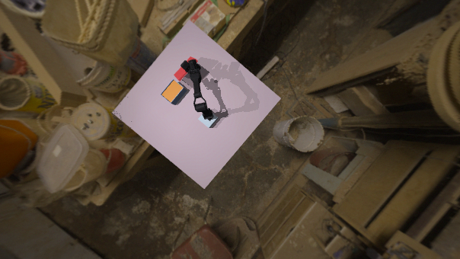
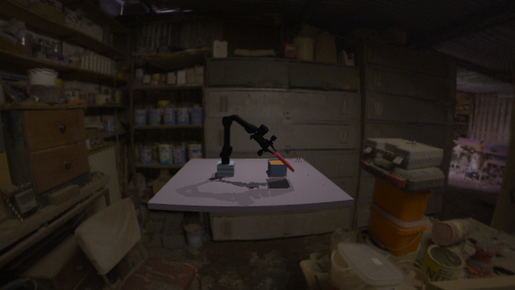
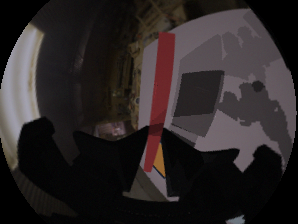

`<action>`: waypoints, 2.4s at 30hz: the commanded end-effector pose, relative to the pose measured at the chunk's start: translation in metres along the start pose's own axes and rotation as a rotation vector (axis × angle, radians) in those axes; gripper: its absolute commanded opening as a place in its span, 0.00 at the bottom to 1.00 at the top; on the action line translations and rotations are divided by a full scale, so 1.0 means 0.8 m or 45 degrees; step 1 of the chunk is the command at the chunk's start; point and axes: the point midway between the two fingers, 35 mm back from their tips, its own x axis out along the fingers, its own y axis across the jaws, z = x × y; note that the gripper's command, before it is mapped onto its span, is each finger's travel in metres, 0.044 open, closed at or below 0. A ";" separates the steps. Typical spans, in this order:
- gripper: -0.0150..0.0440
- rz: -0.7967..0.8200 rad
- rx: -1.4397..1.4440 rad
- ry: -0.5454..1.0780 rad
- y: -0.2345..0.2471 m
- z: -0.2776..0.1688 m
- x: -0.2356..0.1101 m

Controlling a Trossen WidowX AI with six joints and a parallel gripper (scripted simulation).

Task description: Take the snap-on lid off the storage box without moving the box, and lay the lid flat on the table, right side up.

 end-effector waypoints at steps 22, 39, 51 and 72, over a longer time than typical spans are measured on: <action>0.25 0.030 -0.022 -0.008 0.008 0.062 -0.011; 0.25 0.029 -0.025 -0.011 0.006 0.105 -0.015; 0.25 0.029 -0.026 -0.012 0.005 0.120 -0.016; 0.25 0.028 -0.026 -0.012 0.000 0.120 -0.013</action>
